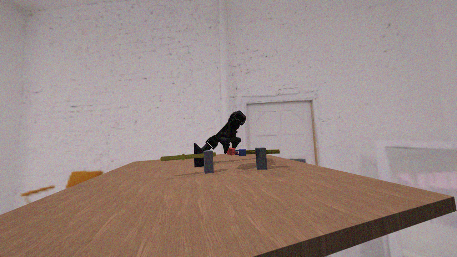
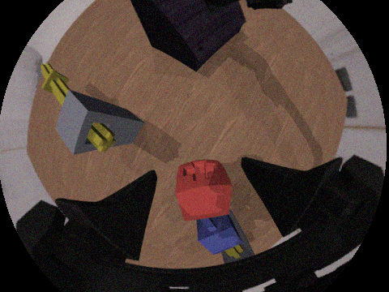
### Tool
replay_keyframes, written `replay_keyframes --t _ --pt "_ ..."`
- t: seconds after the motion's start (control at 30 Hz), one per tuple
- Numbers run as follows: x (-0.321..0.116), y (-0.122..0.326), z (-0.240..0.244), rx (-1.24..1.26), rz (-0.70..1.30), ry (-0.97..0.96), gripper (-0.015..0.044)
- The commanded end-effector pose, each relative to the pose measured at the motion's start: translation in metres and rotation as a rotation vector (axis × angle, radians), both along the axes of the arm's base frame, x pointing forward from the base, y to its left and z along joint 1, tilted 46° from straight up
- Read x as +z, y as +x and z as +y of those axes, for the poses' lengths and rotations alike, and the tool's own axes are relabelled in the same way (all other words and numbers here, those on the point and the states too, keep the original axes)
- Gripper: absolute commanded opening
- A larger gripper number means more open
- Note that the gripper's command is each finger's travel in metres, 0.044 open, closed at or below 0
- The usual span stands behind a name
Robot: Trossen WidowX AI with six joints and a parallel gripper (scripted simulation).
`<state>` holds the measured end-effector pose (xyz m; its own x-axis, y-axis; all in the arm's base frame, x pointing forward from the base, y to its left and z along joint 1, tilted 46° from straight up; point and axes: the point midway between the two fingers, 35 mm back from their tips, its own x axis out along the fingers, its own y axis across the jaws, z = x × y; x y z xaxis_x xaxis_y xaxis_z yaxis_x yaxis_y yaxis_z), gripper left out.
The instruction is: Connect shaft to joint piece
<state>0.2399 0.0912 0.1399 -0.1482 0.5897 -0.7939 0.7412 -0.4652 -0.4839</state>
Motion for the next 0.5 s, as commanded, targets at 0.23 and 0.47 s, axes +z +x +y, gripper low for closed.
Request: replay_keyframes --t 0.23,0.47 --pt "-0.012 -0.001 0.012 -0.001 0.001 0.005 0.0440" --pt "-0.020 -0.002 0.018 -0.001 0.002 0.006 0.0440"
